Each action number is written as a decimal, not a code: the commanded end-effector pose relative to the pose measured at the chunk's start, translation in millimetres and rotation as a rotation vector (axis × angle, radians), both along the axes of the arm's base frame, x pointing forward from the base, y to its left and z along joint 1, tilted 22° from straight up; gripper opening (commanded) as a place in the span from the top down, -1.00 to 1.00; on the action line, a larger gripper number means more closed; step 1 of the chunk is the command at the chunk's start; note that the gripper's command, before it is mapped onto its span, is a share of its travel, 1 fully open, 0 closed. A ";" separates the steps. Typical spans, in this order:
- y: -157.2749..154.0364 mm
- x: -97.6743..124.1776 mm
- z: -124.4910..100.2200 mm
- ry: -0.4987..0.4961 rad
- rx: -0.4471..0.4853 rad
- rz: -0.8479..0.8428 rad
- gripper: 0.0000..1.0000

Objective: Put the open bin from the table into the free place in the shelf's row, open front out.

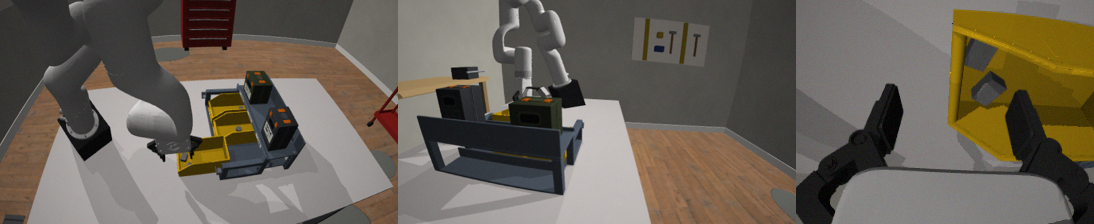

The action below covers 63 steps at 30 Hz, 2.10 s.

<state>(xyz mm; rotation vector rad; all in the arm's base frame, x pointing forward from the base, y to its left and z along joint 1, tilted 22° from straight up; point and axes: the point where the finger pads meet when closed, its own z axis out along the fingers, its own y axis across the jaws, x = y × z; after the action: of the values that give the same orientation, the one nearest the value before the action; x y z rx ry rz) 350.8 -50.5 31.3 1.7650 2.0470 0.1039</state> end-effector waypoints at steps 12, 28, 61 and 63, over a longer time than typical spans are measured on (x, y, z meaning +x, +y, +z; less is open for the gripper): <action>-1.4 3.2 -5.6 -0.003 0.000 0.001 -1.00; -3.6 7.0 -14.6 -0.003 0.000 0.001 -1.00; -4.3 8.1 -17.5 -0.003 0.000 0.001 -1.00; -4.3 8.1 -17.5 -0.003 0.000 0.001 -1.00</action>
<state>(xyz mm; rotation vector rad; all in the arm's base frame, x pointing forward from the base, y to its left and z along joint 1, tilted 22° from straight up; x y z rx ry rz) 358.2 -54.9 13.2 1.7641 2.0466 0.1050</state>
